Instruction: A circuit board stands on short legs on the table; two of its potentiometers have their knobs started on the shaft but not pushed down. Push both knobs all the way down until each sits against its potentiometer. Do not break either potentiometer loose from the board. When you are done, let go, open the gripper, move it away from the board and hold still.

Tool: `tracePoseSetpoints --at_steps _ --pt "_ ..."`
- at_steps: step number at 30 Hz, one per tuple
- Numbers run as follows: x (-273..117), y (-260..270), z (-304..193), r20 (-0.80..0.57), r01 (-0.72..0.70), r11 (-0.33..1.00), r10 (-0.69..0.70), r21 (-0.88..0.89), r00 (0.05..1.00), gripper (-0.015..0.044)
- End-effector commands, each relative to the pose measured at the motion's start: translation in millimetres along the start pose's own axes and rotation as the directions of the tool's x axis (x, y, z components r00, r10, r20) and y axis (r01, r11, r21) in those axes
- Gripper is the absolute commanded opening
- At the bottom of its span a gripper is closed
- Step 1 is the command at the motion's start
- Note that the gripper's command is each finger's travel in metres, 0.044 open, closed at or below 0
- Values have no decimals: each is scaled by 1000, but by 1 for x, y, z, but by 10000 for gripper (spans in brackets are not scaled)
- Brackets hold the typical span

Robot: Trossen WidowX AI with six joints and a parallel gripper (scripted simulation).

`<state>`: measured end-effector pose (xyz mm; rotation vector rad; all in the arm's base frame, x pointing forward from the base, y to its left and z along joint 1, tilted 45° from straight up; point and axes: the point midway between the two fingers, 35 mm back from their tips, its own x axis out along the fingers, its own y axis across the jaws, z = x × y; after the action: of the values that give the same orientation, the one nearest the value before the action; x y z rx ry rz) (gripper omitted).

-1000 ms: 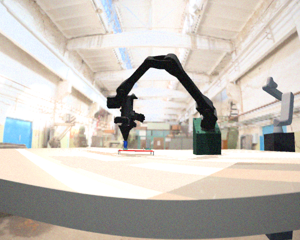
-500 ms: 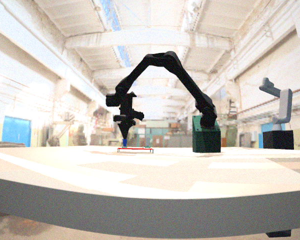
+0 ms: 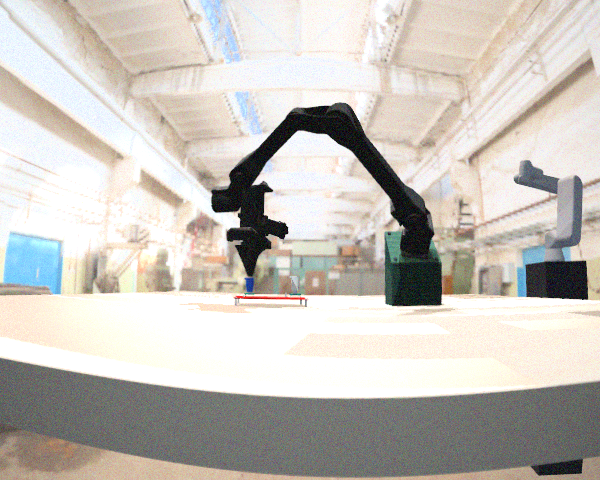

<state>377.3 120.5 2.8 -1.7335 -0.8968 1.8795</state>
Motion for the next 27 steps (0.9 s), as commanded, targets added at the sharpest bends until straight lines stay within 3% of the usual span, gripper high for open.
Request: tracePoseSetpoints --at_steps 1,3,13,20,27 --pt "-8 0 -1 -4 -2 1000 2 -4 1000 0" --pt "-11 0 -1 -4 -2 1000 2 -4 1000 0" --pt "-6 1 3 -1 -1 1000 1 -2 1000 262" --pt "-25 11 66 11 -19 999 19 -26 1000 440" --pt "-37 15 149 6 -12 1000 12 -5 1000 440"
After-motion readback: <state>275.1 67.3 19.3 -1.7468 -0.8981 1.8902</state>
